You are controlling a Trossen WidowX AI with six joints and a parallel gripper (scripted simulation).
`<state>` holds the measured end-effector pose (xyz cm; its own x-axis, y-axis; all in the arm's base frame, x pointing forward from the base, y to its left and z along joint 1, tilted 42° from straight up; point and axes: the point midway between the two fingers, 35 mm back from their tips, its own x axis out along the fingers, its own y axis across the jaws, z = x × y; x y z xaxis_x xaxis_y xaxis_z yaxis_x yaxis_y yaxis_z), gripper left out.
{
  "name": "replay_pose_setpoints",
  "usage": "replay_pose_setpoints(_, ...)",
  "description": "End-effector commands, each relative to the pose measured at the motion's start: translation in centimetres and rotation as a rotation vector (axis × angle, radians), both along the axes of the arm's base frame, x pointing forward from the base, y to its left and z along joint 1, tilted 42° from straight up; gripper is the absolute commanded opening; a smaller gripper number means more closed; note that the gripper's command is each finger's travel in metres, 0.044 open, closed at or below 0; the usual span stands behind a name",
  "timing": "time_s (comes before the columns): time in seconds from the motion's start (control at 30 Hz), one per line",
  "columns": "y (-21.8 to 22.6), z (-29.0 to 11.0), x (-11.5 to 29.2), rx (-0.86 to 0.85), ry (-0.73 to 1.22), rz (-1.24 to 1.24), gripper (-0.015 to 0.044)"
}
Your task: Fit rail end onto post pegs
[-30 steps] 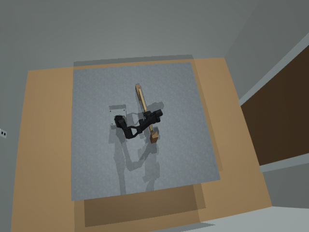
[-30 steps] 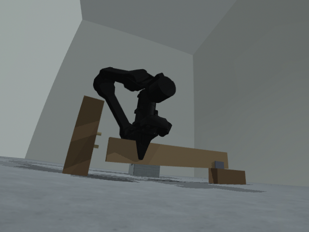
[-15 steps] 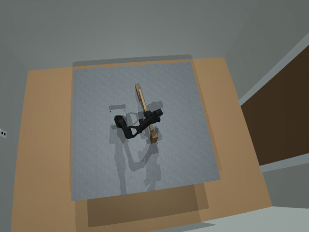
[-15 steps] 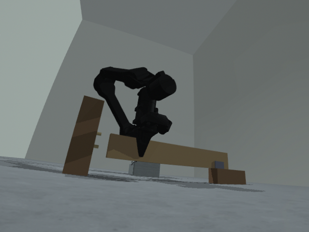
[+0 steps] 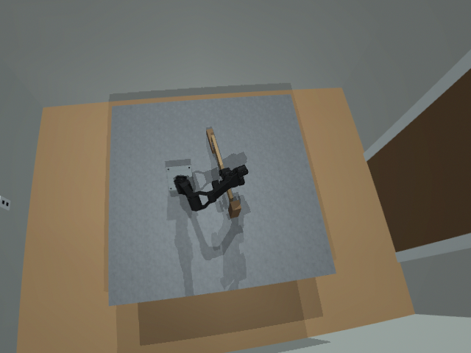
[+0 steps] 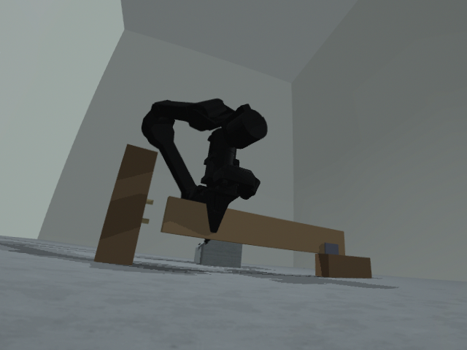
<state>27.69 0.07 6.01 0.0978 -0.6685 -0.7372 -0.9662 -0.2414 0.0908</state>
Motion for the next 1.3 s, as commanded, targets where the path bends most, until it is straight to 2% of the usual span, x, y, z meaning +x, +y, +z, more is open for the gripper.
replay_pose_setpoints(0.0, 0.35, 0.09, 0.08, 0.013, -0.002, 0.002, 0.0000)
replay_pose_setpoints(1.27, 0.13, -0.12, 0.00, 0.013, -0.002, 0.002, 0.0000)
